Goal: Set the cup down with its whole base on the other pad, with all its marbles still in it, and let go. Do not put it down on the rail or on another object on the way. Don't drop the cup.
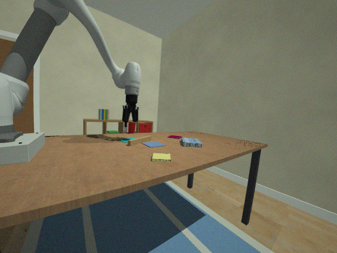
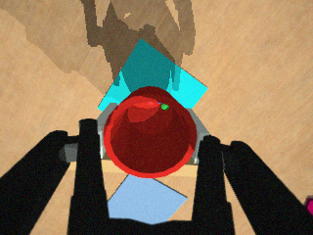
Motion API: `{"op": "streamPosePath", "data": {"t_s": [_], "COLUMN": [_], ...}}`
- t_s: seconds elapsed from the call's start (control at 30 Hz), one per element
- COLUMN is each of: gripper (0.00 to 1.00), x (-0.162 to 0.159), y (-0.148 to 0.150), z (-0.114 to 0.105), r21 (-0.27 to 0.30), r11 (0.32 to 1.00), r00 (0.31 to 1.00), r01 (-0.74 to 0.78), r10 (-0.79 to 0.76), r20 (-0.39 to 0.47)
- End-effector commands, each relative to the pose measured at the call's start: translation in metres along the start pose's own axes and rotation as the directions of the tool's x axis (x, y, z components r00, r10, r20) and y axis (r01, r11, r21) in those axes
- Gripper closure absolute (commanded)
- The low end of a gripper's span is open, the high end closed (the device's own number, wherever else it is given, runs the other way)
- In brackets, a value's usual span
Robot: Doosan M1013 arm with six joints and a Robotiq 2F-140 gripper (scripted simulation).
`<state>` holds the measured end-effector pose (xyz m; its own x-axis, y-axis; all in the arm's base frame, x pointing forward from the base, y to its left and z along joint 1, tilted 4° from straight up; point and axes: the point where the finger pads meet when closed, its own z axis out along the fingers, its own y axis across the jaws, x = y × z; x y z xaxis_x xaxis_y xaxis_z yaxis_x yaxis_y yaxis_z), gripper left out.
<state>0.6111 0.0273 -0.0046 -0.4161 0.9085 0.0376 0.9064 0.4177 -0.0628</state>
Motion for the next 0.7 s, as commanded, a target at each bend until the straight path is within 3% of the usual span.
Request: {"op": "streamPosePath", "data": {"t_s": [0.0,0.4,0.67], "gripper": [0.51,0.51,0.51], "x": [0.003,0.003,0.004], "y": [0.001,0.001,0.002], "z": [-0.001,0.000,0.012], "r21": [-0.007,-0.007,-0.007], "r11": [1.000,1.000,1.000], "r00": [1.000,1.000,1.000], "r01": [-0.004,-0.004,-0.004], "r10": [0.004,0.004,0.004], "r20": [0.000,0.000,0.000]}}
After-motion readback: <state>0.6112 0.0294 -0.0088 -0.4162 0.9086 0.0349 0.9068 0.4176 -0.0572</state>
